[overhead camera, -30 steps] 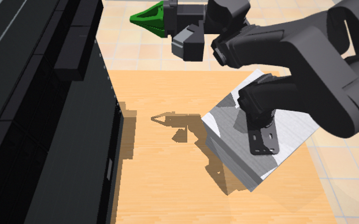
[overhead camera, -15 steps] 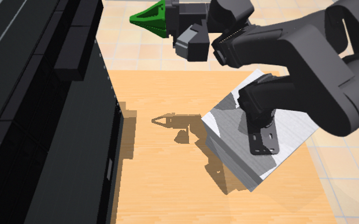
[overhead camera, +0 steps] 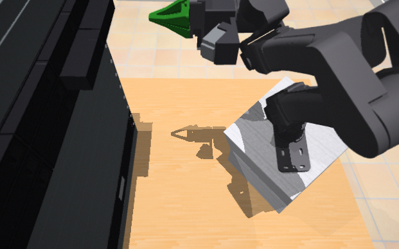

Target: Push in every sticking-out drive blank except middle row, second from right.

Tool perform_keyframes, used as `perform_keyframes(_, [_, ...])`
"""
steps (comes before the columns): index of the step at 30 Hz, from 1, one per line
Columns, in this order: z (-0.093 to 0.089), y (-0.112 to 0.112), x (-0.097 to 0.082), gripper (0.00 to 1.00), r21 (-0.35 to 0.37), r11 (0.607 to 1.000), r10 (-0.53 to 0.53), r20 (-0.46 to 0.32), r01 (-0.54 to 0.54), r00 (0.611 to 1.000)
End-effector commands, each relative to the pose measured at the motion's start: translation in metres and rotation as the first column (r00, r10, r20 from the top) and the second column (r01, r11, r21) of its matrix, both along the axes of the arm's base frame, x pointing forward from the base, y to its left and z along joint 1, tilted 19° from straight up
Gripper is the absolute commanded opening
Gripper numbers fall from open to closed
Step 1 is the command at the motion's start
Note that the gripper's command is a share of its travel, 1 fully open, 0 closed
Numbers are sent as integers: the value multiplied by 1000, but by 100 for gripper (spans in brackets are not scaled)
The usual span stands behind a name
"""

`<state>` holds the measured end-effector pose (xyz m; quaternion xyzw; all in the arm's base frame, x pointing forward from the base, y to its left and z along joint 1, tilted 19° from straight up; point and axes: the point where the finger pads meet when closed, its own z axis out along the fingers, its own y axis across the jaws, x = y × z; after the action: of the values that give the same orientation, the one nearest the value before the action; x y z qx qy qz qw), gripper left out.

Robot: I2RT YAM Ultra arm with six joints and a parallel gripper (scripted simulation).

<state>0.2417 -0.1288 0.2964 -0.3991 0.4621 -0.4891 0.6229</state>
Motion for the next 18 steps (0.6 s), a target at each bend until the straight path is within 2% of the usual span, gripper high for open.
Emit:
perform_keyframes(1, [12,2,4,0,-5,1000,12,17,-12,1000])
perform_keyframes(4, [18,5,15,0,-20,1000,10,24,-10,1000])
perform_keyframes(7, [14,0,36,0,10,1000,10,4,-10,1000])
perform_keyframes(9, [14,0,36,0,10,1000,10,4,-10,1000])
perform_keyframes(10, [24,6,37,0,-18,1000,10,26,-10,1000])
perform_keyframes(12, [18,1,52,0,10,1000,10,3,-10,1000])
perform_keyframes(14, [20,2,60,0,10,1000,10,3,-10,1000])
perform_keyframes(16, [22,2,63,0,8,1000,10,4,-10,1000])
perform_keyframes(17, [31,7,59,0,-17,1000,10,27,-10,1000])
perform_keyframes(18, [31,7,59,0,-17,1000,10,27,-10,1000])
